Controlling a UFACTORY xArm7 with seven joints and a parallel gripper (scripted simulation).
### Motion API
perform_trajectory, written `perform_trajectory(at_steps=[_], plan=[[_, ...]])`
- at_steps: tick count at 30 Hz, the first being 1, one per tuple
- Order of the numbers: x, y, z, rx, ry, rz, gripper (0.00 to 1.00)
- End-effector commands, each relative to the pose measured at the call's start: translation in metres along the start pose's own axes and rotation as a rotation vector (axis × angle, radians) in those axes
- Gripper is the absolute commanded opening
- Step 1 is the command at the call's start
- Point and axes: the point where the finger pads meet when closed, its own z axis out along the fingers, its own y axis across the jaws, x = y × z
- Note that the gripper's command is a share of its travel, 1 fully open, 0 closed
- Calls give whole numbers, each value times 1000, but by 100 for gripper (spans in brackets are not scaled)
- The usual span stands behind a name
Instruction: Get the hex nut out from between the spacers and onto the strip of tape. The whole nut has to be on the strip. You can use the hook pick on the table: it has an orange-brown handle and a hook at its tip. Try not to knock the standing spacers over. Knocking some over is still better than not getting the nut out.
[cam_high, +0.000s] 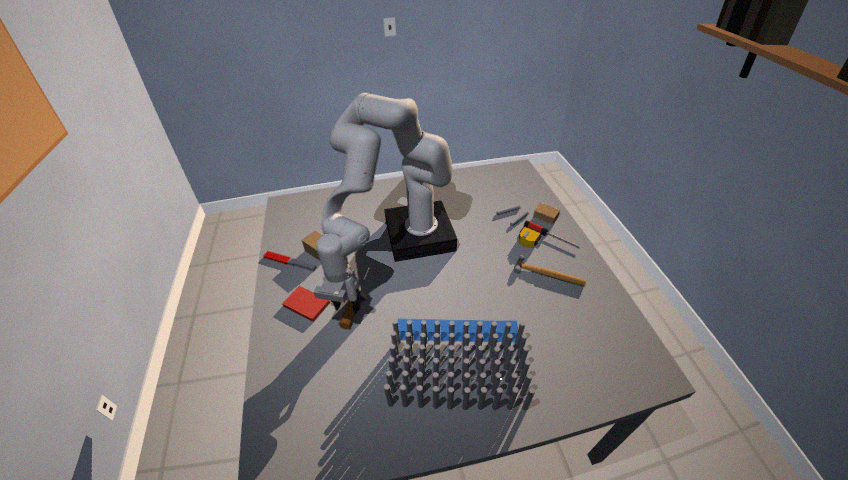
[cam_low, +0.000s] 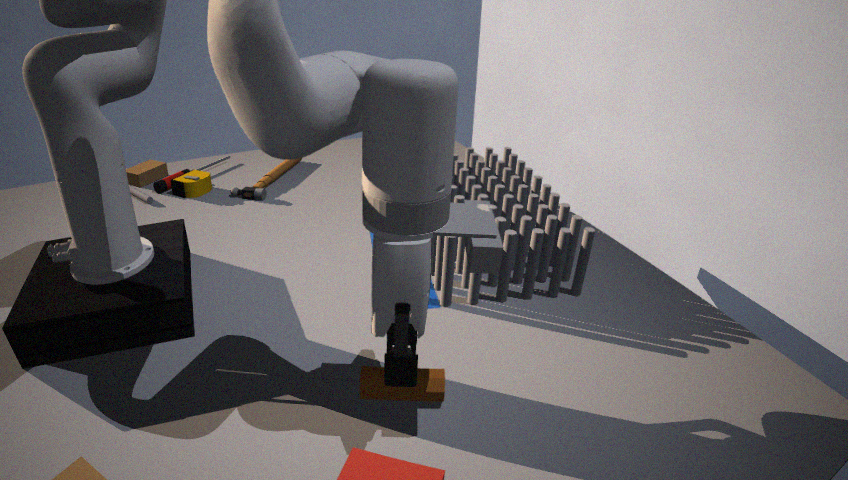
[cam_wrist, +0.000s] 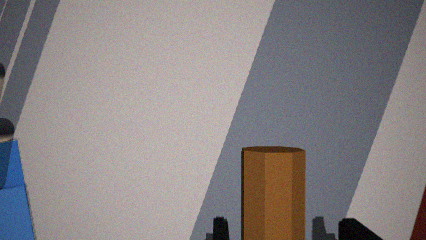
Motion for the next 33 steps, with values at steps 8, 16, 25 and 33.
perform_trajectory(at_steps=[8, 16, 25, 33], plan=[[2, 1, 12, -1, 4, 0, 65], [2, 1, 27, -1, 4, 0, 65], [2, 1, 37, -1, 4, 0, 65], [2, 1, 43, -1, 4, 0, 65]])
